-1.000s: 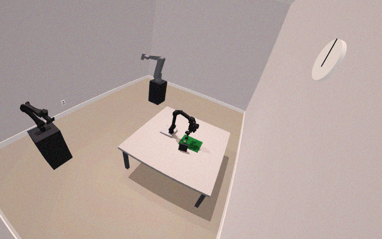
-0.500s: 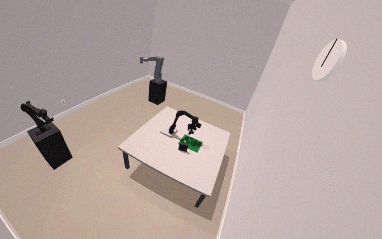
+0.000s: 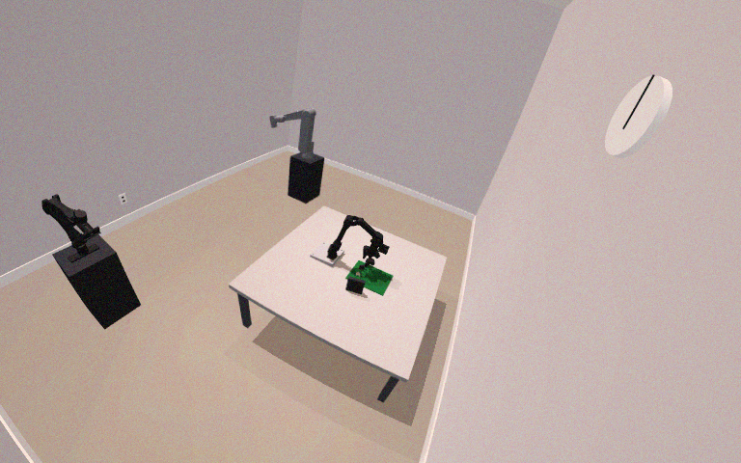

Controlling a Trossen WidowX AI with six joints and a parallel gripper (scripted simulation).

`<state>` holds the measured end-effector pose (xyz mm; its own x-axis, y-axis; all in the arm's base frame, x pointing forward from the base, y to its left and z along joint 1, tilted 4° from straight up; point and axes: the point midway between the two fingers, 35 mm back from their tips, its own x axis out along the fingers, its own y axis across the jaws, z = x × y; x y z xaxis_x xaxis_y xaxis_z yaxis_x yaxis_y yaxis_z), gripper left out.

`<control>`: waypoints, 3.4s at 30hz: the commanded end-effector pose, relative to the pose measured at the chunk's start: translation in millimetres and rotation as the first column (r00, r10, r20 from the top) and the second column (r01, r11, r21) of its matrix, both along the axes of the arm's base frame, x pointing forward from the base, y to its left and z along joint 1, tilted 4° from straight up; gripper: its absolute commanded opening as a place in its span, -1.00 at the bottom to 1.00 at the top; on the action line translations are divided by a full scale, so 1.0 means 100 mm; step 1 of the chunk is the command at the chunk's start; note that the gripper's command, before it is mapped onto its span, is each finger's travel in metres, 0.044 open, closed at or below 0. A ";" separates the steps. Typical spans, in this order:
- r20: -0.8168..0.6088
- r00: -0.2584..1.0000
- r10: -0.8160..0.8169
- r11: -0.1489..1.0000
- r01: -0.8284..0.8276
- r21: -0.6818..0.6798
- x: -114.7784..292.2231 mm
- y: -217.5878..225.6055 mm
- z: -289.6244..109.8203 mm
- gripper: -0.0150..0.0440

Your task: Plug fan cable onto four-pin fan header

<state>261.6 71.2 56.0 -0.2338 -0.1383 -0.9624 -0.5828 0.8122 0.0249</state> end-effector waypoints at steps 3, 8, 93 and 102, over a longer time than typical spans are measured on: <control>-0.006 1.000 0.005 1.000 -0.005 -0.004 -0.02 -0.01 -0.10 1.00; -0.006 1.000 0.005 1.000 -0.005 -0.004 -0.02 -0.01 -0.18 1.00; 0.007 0.999 -0.044 0.999 0.044 -0.010 0.04 -0.02 0.58 -0.49; 0.084 0.938 -0.337 0.940 0.340 -0.028 0.20 -0.09 0.57 -0.49</control>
